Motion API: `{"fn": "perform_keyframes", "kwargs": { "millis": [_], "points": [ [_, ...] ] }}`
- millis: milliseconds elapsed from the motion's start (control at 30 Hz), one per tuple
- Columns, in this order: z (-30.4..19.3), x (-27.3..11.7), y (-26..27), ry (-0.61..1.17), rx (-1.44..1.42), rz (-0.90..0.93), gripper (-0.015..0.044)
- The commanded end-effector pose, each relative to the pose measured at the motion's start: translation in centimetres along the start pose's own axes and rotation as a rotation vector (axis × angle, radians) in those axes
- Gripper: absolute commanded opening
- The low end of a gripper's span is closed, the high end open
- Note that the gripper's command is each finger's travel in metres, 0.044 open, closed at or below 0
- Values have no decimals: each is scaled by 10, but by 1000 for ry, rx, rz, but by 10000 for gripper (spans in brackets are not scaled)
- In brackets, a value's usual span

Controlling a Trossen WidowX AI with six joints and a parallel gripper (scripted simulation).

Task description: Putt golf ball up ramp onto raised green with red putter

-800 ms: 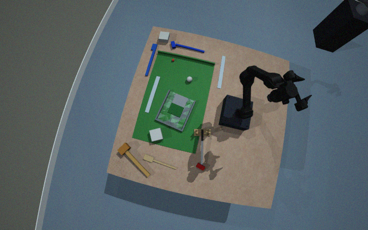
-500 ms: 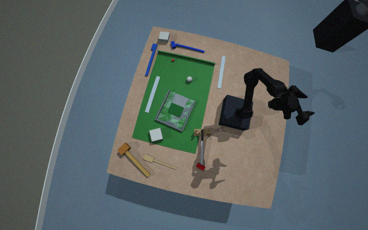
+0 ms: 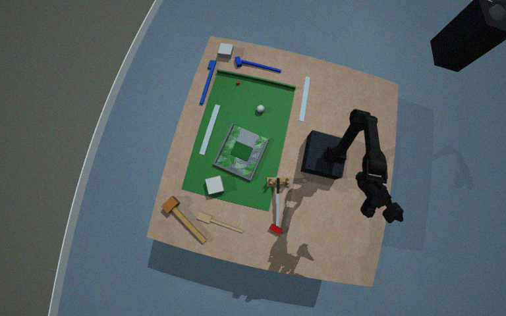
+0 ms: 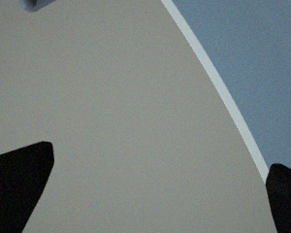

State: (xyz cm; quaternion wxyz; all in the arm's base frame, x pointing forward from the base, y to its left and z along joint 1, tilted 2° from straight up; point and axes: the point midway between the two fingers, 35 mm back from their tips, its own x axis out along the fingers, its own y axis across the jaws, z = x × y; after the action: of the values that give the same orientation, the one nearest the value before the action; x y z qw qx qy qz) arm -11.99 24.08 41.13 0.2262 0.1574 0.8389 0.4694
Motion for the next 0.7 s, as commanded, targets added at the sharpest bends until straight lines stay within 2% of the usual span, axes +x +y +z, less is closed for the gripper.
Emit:
{"fn": "perform_keyframes", "kwargs": {
  "millis": [0, 167, 367, 667],
  "points": [
    [76, 0, -10, -194, -174, -39, 440],
    [151, -16, -30, -375, -367, -147, 440],
    [230, -49, -70, -526, -574, -359, 440],
    [315, -118, -155, -558, -819, -776, 440]
  ]
}}
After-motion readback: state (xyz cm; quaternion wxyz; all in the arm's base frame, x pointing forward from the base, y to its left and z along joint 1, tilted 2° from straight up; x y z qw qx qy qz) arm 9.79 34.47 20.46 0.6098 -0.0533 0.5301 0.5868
